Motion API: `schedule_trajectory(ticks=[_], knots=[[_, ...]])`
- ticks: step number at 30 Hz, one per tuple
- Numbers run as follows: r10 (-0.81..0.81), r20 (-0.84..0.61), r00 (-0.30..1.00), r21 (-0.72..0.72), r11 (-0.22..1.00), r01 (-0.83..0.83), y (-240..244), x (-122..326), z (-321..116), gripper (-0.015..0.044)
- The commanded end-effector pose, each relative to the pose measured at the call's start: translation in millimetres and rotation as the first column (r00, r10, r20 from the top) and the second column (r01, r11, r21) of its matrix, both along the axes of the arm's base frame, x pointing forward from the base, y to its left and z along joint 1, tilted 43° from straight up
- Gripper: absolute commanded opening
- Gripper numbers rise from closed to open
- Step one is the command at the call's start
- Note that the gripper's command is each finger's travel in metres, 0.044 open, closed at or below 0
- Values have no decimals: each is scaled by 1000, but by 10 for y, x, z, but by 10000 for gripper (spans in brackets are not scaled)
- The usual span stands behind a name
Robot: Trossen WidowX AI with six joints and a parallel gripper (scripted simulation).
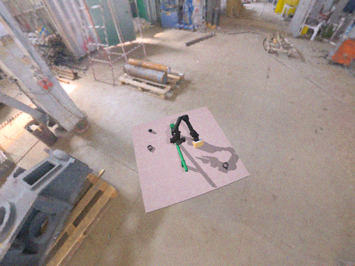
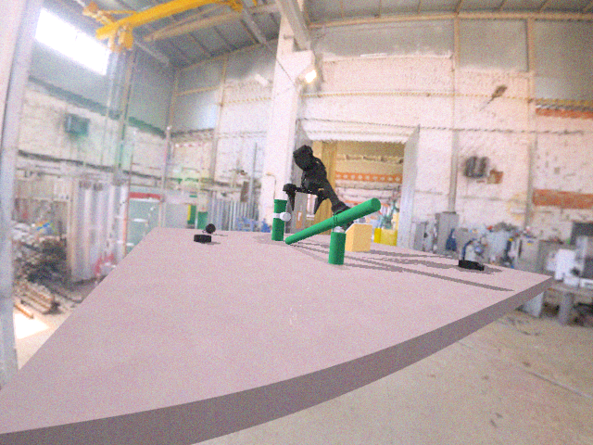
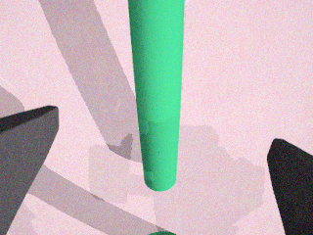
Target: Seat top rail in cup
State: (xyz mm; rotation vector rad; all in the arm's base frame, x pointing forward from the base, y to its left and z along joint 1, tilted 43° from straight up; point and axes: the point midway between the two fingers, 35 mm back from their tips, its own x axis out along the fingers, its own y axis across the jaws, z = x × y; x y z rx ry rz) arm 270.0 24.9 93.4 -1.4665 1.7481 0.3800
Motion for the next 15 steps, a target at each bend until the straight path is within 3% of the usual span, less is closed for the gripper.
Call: schedule_trajectory(ticks=[1, 9, 15], knots=[[86, -156, 984, 34, 996, -81, -46, 7, -83, 440], [86, -156, 984, 34, 996, -82, -59, 7, -98, 440], [86, -154, 984, 31, 996, -82, -281, -14, -342, 440]])
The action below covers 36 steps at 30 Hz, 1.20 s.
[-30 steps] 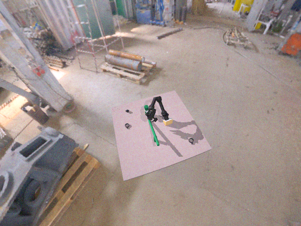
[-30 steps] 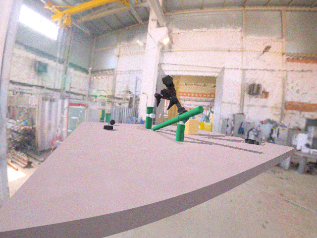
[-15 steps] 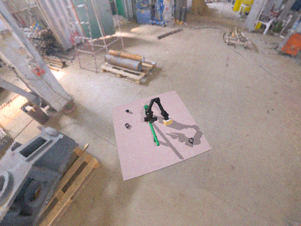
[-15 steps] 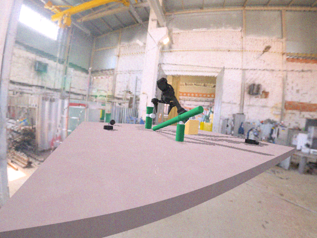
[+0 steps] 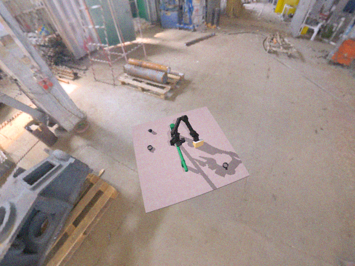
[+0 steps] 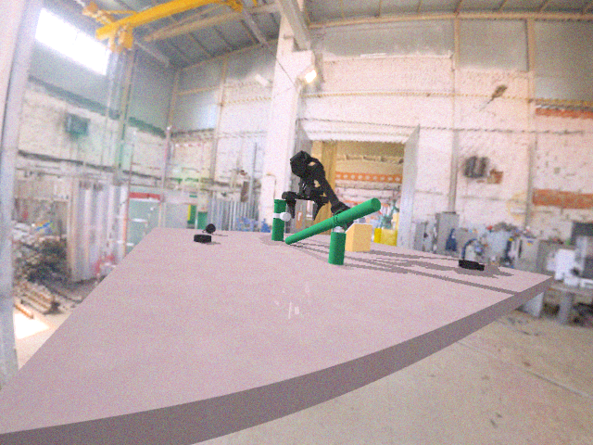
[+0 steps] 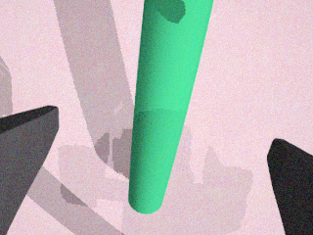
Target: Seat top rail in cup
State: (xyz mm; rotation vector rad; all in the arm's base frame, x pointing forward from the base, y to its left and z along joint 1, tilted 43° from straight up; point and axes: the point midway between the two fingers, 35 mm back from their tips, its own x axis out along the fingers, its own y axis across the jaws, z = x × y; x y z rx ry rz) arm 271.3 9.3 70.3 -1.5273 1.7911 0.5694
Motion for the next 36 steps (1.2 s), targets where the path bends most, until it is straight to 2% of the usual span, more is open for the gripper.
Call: schedule_trajectory(ticks=[1, 36], knots=[[0, -8, 1000, -6, 1000, 0, -125, -27, -111, 440], [1, -7, 1000, -7, 1000, -1, -491, -45, -520, 440]])
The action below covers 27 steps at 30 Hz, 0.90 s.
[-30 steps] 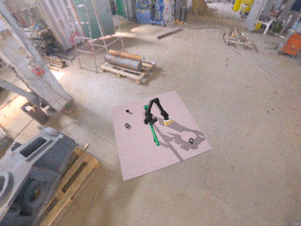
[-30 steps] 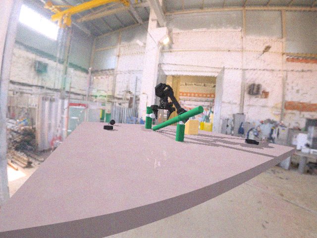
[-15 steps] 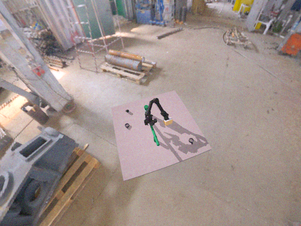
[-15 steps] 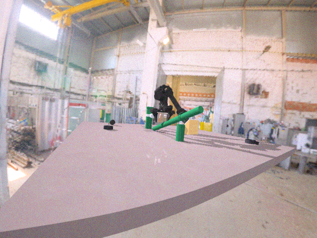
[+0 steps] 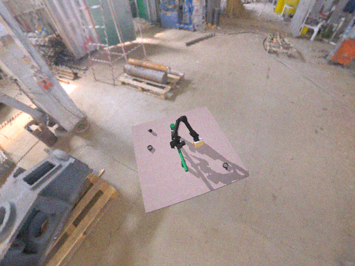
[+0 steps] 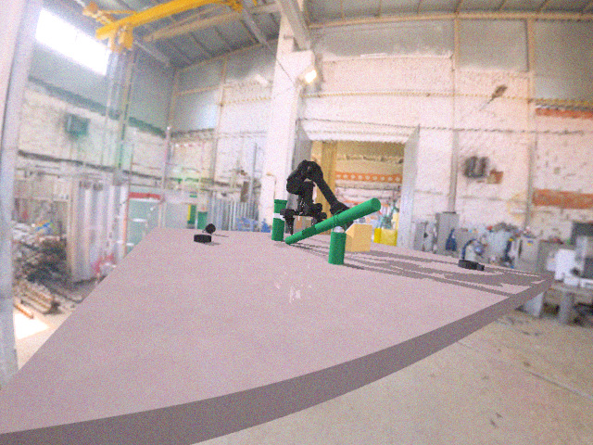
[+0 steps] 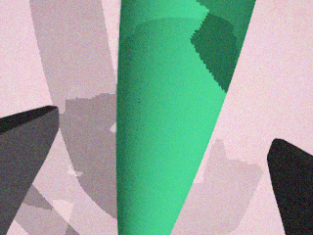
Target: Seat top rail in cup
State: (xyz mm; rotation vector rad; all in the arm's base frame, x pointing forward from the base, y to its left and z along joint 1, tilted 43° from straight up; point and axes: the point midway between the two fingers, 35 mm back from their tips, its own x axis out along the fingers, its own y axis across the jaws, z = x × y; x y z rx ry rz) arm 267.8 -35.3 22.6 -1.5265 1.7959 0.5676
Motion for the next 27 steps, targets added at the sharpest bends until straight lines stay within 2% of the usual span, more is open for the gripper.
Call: schedule_trajectory(ticks=[1, 14, 26, 27], knots=[[4, -5, 1000, -4, 1000, -4, -57, -12, -55, 440], [3, -5, 1000, -7, 1000, -3, -184, -39, -183, 440], [3, -5, 1000, -7, 1000, -3, -184, -39, -183, 125], [3, -5, 1000, -7, 1000, -3, -184, -39, -183, 118]])
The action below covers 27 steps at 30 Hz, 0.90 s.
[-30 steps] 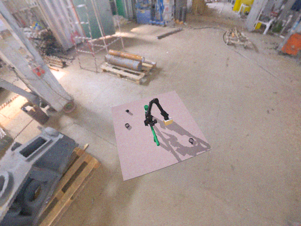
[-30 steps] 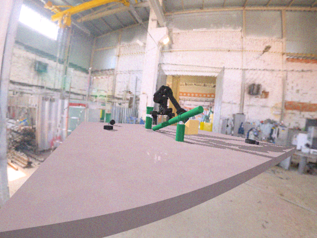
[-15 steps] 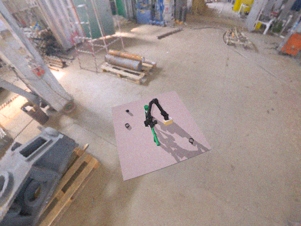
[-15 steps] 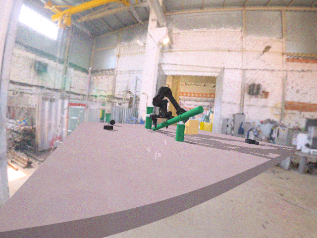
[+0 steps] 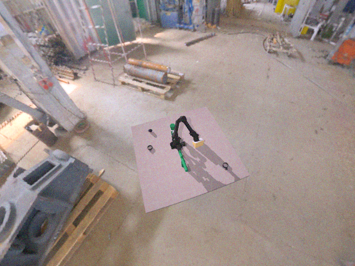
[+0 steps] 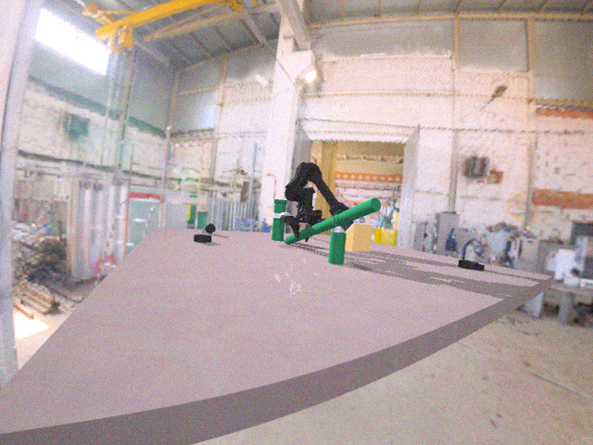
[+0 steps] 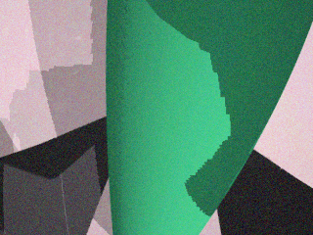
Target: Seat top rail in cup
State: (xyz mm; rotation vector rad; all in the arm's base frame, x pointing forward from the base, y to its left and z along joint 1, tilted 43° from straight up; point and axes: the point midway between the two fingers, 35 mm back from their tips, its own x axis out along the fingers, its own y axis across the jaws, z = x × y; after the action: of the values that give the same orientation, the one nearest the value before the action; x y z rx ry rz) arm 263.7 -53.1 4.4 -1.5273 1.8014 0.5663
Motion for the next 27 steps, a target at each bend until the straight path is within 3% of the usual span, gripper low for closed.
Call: schedule_trajectory(ticks=[1, 4, 8, 27], knots=[[5, -2, 1000, -3, 1000, -5, -5, 3, 0, 112], [5, -2, 1000, -3, 1000, -5, -5, 3, 0, 92], [5, -2, 1000, -3, 1000, -5, 24, 4, 29, 0], [-33, -52, 998, -191, 981, 23, 277, 6, 472, 0]])
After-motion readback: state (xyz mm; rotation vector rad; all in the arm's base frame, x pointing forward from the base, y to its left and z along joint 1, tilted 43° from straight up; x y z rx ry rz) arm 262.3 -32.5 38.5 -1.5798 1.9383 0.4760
